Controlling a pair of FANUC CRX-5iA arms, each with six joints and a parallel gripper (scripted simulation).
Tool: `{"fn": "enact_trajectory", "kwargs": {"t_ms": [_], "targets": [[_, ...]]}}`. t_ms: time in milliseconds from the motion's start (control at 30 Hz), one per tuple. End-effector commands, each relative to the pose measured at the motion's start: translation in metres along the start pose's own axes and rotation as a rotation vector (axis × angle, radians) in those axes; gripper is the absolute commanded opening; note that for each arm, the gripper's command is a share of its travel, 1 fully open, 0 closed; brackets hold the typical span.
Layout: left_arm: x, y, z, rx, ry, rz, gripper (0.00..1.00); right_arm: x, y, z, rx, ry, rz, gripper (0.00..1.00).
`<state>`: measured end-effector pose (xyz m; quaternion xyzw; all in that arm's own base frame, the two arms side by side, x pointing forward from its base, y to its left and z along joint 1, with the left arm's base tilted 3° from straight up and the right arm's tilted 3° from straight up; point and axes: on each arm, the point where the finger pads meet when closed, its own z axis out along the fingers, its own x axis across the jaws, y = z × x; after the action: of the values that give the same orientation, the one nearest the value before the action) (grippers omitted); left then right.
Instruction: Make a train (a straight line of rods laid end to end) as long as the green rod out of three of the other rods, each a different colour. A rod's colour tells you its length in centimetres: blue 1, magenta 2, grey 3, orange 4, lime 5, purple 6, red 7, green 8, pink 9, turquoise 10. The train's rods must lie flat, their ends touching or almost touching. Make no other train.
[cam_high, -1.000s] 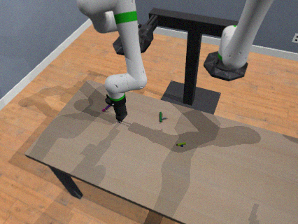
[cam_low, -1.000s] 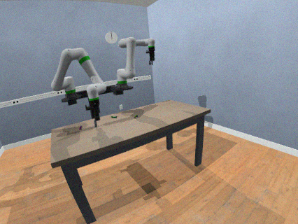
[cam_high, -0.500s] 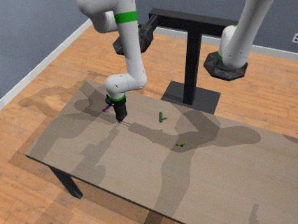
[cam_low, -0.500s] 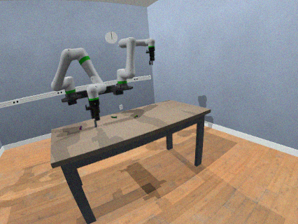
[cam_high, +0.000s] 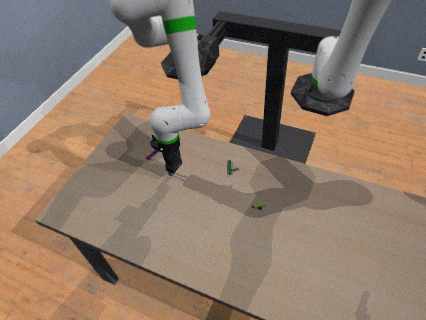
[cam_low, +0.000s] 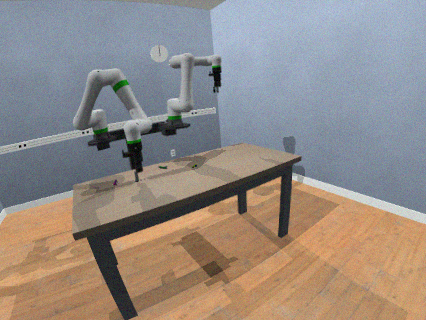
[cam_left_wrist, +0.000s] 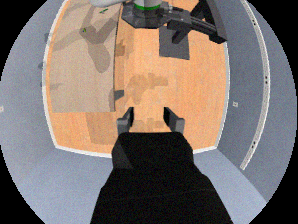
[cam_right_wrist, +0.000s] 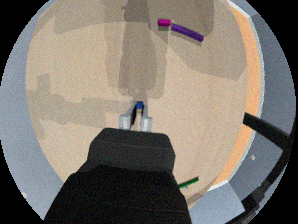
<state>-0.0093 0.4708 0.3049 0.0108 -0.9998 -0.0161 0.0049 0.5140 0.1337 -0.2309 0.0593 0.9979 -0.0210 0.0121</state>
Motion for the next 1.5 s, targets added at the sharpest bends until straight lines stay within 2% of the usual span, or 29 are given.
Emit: {"fn": "enact_trajectory", "kwargs": {"t_ms": [0, 67, 100, 167, 200, 267, 400, 533, 567, 1100, 1267, 1467], "targets": [[0.0, 0.0, -0.001, -0.002, 0.0, 0.0, 1.0, -0.001, 0.001, -0.001, -0.001, -0.002, 0.0, 0.24], [0.0, 0.0, -0.001, -0.002, 0.0, 0.0, 1.0, -0.001, 0.001, -0.001, -0.001, -0.002, 0.0, 0.24], [0.0, 0.0, -0.001, -0.002, 0.0, 0.0, 1.0, -0.001, 0.001, -0.001, -0.001, -0.002, 0.0, 0.28], [0.0, 0.0, -0.001, -0.002, 0.0, 0.0, 1.0, -0.001, 0.001, -0.001, -0.001, -0.002, 0.0, 0.28], [0.0, 0.0, -0.001, -0.002, 0.0, 0.0, 1.0, -0.001, 0.001, -0.001, -0.001, -0.002, 0.0, 0.32], [0.0, 0.0, -0.001, -0.002, 0.0, 0.0, 1.0, -0.001, 0.001, -0.001, -0.001, -0.002, 0.0, 0.32], [0.0, 0.0, -0.001, -0.002, 0.0, 0.0, 1.0, -0.001, 0.001, -0.001, -0.001, -0.002, 0.0, 0.4], [0.0, 0.0, -0.001, -0.002, 0.0, 0.0, 1.0, -0.001, 0.001, -0.001, -0.001, -0.002, 0.0, 0.4], [0.0, 0.0, -0.001, -0.002, 0.0, 0.0, 1.0, -0.001, 0.001, -0.001, -0.001, -0.002, 0.0, 0.44], [0.0, 0.0, -0.001, -0.002, 0.0, 0.0, 1.0, -0.001, 0.001, -0.006, -0.001, -0.002, 0.0, 0.44], [0.0, 0.0, -0.001, -0.002, 0.0, 0.0, 1.0, -0.001, 0.001, -0.024, -0.001, -0.002, 0.0, 0.44], [0.0, 0.0, -0.001, -0.002, 0.0, 0.0, 1.0, -0.001, 0.0, -0.056, -0.001, -0.002, 0.0, 0.44]]}}
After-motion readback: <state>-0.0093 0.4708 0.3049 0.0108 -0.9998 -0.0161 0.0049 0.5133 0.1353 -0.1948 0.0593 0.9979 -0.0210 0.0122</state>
